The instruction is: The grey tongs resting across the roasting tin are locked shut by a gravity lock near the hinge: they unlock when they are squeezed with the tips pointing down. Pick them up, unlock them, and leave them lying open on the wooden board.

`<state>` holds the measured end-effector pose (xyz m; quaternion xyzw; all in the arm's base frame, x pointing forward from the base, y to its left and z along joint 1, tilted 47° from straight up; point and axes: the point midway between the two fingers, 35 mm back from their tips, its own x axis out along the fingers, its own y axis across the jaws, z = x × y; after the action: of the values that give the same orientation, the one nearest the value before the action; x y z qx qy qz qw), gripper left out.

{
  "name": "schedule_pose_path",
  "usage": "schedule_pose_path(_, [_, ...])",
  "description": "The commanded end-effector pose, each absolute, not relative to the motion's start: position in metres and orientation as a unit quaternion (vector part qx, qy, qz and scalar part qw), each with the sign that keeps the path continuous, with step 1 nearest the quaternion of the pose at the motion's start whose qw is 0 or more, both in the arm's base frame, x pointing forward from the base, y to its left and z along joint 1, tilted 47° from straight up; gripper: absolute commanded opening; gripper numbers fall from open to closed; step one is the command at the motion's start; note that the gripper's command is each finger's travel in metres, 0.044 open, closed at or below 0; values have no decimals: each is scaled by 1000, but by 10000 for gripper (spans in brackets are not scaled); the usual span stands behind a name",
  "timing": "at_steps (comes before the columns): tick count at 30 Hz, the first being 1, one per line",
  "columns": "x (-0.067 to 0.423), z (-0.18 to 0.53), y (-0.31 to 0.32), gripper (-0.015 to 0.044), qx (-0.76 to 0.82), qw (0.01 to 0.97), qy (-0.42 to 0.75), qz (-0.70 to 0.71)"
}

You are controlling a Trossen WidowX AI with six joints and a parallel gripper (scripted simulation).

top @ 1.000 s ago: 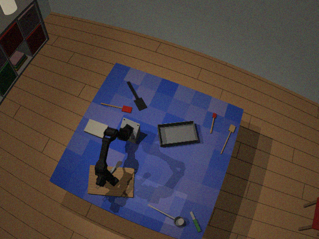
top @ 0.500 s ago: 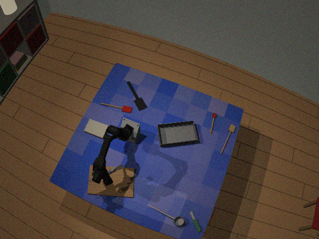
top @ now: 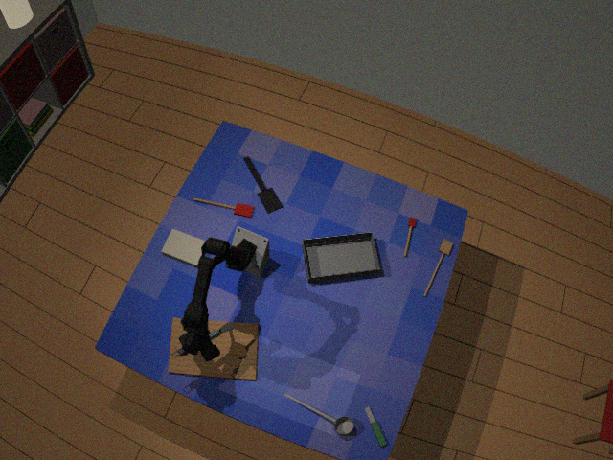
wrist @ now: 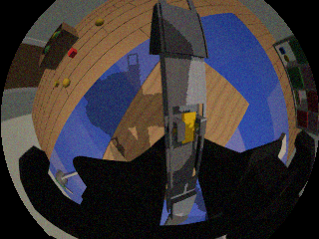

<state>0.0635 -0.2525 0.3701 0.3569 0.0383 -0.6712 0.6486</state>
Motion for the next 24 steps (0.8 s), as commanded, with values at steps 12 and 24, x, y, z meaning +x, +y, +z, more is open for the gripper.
schedule_pose_path(12, [81,390,-269,-150,181,681,-39,-709])
schedule_pose_path(24, [86,397,-257,-150,98,660,-117,-736])
